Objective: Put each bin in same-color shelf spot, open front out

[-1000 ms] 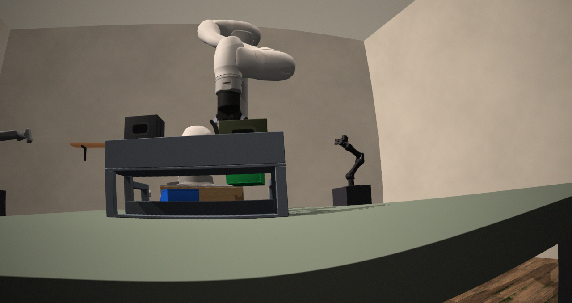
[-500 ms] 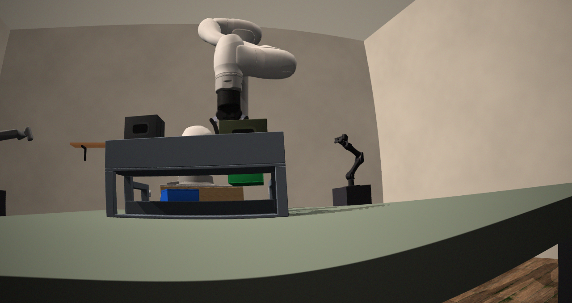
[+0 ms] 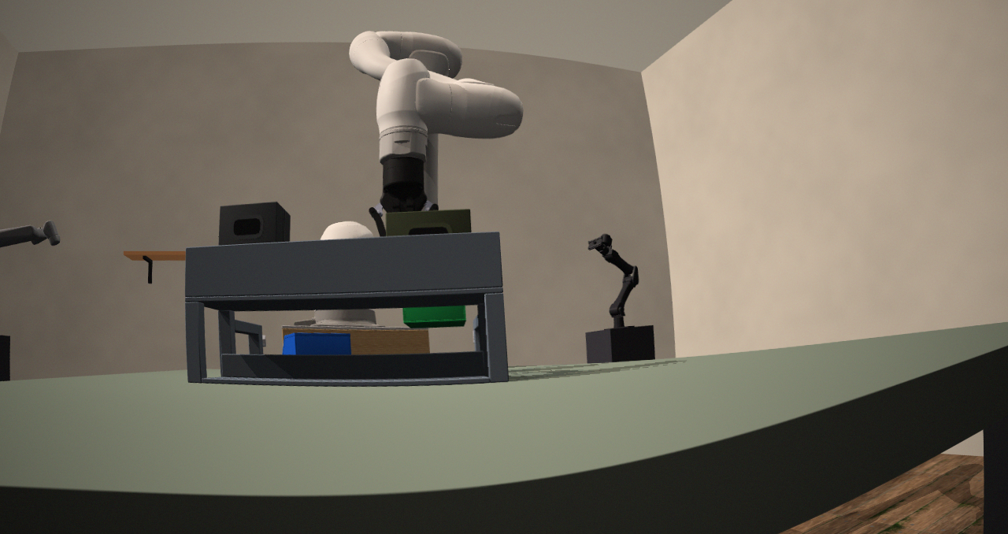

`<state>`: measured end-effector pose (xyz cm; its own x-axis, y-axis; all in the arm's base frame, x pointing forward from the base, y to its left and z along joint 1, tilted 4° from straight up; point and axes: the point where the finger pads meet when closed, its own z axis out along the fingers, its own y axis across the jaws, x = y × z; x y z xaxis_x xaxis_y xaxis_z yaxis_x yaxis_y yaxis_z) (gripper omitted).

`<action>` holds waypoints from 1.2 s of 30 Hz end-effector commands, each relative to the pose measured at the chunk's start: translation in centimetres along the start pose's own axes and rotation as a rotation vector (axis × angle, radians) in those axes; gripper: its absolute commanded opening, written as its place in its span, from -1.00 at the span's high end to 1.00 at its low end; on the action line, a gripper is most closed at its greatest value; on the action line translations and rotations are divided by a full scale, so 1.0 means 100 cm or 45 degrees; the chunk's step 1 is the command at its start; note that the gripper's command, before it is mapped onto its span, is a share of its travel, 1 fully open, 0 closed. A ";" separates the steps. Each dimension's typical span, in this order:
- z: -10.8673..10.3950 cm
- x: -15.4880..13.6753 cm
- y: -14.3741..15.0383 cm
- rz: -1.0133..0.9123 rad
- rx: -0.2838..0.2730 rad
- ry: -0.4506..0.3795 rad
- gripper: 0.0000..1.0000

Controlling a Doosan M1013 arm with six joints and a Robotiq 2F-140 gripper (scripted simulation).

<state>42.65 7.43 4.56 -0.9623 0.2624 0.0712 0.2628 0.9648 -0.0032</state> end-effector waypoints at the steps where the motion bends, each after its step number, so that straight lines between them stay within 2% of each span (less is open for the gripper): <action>1: -0.002 -0.006 0.001 -0.010 -0.001 -0.010 0.80; 36: 0.000 -0.008 0.001 -0.024 -0.003 -0.012 0.80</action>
<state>42.82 7.43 4.39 -0.9656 0.2505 0.0700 0.2510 0.9680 -0.0020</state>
